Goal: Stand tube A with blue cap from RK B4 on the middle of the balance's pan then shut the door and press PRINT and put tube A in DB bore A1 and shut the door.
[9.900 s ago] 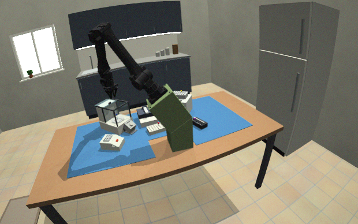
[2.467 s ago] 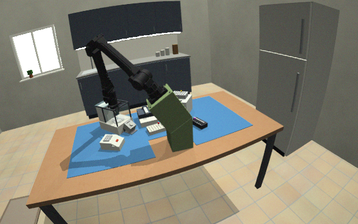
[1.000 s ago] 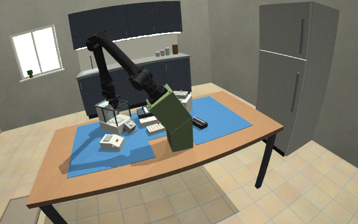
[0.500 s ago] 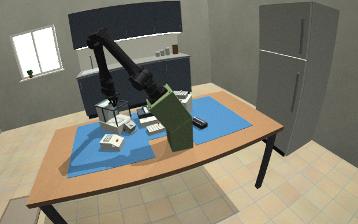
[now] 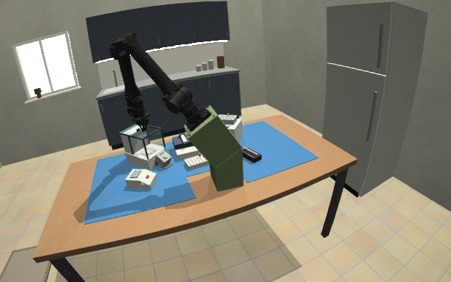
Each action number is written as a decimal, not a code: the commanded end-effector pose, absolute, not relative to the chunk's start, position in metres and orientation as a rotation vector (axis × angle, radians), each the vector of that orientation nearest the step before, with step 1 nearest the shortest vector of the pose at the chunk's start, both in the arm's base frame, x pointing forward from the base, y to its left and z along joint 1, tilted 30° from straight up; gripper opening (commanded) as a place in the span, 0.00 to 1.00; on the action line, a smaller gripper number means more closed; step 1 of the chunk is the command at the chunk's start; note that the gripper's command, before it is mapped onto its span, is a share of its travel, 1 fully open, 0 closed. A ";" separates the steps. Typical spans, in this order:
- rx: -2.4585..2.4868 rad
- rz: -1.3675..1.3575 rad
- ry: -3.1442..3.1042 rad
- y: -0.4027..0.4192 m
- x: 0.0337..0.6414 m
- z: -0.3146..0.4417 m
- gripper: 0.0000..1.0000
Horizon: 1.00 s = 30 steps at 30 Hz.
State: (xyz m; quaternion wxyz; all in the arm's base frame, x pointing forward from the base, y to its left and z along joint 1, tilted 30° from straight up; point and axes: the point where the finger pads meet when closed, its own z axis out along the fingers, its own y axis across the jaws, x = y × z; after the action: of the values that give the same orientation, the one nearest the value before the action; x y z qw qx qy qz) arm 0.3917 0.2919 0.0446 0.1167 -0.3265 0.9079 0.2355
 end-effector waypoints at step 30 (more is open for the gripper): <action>-0.950 0.686 2.602 0.269 0.405 0.111 0.09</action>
State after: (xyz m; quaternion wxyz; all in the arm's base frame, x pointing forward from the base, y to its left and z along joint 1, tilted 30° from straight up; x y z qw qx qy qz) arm 0.3874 0.2706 0.0811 0.1152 -0.3279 0.9076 0.2354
